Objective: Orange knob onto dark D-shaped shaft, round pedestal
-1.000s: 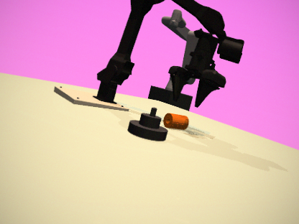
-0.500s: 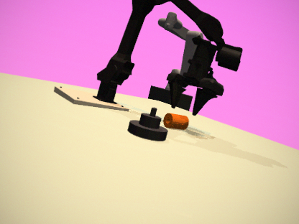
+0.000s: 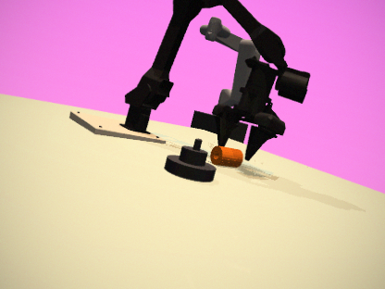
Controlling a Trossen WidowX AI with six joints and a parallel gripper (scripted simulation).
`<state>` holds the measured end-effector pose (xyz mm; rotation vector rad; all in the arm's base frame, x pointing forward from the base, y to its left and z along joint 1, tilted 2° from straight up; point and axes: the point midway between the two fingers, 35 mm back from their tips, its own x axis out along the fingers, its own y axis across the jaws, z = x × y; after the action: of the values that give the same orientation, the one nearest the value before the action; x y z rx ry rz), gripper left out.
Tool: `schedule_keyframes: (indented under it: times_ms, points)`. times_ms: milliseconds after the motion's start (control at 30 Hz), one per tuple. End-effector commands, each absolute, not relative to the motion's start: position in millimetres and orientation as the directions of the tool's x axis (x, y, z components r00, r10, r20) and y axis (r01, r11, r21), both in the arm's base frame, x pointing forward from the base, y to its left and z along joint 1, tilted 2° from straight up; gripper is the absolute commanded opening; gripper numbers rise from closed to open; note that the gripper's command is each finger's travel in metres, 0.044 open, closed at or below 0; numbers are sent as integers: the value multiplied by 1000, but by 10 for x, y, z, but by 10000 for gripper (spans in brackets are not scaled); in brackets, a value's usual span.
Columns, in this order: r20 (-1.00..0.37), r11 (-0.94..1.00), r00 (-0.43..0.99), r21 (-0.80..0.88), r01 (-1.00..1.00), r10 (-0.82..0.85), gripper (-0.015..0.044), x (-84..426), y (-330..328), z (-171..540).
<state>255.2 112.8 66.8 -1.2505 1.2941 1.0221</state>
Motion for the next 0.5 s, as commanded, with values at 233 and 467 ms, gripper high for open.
schedule_keyframes:
  times_ms: [233, 467]
  points:
    - [-991, 97, 40, -53, -994, -129, 414, 2523, 1120, 503]
    - [-991, 97, 40, -53, -994, -129, 240, 2523, 1120, 503]
